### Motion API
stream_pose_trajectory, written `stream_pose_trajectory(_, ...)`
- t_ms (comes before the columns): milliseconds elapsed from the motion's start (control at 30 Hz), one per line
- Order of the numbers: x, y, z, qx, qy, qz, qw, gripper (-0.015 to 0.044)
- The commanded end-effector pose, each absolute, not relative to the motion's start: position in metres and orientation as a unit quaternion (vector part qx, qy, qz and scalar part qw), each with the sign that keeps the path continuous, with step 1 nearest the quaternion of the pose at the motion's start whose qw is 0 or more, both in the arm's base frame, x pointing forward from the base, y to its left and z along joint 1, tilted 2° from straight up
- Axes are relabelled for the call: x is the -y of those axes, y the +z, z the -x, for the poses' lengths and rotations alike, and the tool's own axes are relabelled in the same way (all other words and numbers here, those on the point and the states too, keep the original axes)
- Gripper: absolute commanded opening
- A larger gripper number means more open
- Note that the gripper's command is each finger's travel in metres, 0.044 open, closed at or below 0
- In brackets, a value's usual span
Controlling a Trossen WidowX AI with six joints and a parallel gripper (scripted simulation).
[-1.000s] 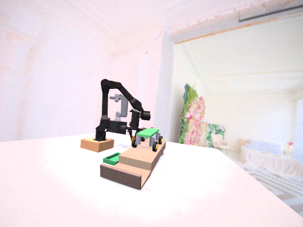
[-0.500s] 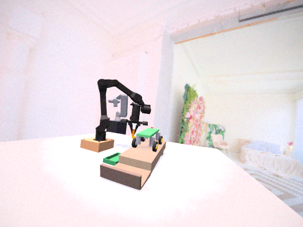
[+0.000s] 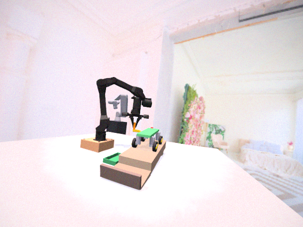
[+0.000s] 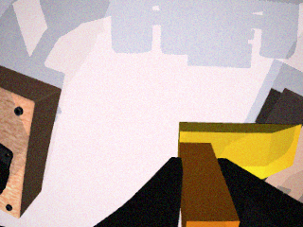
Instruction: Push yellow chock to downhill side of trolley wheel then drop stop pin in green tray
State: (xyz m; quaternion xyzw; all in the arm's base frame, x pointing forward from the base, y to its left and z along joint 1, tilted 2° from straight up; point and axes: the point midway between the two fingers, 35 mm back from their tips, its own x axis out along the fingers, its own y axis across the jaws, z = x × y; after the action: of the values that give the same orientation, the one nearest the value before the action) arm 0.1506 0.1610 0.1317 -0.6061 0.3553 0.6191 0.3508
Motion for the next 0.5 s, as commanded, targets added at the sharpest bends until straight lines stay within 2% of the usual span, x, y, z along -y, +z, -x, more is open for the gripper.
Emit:
stream_pose_trajectory(0, -0.1614, 0.1456, -0.1533, -0.353, 0.617, 0.609, 0.351, 0.0)
stream_pose_trajectory(300, -0.1616, 0.1528, -0.1545, -0.355, 0.616, 0.608, 0.353, 0.0)
stream_pose_trajectory(467, -0.1616, 0.1528, -0.1545, -0.397, 0.59, 0.581, 0.395, 0.0)
